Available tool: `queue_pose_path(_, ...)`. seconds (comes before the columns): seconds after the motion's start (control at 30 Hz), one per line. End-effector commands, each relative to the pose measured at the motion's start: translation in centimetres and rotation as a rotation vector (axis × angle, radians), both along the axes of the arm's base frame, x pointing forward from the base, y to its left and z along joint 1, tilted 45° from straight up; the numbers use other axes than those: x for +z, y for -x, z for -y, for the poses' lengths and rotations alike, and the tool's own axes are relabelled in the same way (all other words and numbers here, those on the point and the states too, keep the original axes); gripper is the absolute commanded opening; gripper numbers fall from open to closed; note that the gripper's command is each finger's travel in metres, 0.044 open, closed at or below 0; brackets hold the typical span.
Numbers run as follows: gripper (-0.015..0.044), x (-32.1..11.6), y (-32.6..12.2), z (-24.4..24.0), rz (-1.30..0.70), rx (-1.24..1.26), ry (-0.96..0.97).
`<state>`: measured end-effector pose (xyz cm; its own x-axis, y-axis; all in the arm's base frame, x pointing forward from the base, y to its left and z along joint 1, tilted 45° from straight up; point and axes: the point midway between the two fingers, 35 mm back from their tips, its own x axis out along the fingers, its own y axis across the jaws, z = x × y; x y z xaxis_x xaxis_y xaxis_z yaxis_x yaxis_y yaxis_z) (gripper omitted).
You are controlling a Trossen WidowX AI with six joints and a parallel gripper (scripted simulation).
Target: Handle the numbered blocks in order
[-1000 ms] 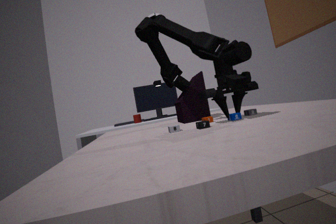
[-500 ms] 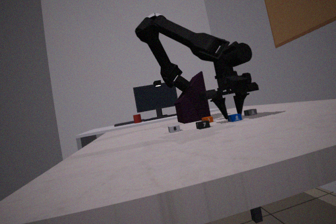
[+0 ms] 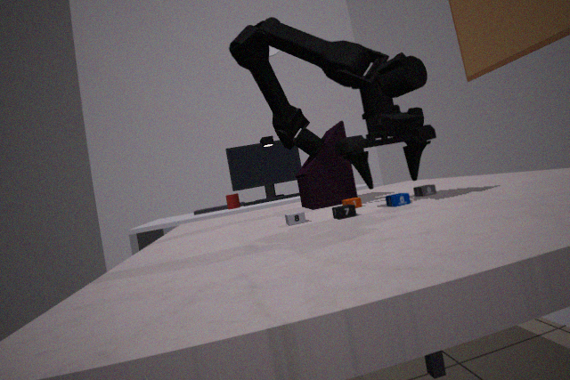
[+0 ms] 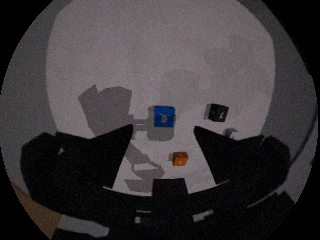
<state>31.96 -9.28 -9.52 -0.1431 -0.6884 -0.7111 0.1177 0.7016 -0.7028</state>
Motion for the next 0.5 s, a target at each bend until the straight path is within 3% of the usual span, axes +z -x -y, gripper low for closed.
queue_pose_path(0.0, 0.0374, 0.7, -0.3, -0.5, 0.008, -0.008, -0.004)
queue_pose_path(0.3, 0.0138, 6.3, -1.4, -5.9, 0.007, -0.008, -0.007)
queue_pose_path(0.47, 0.0120, 6.3, -1.4, -5.9, 0.007, -0.008, -0.007)
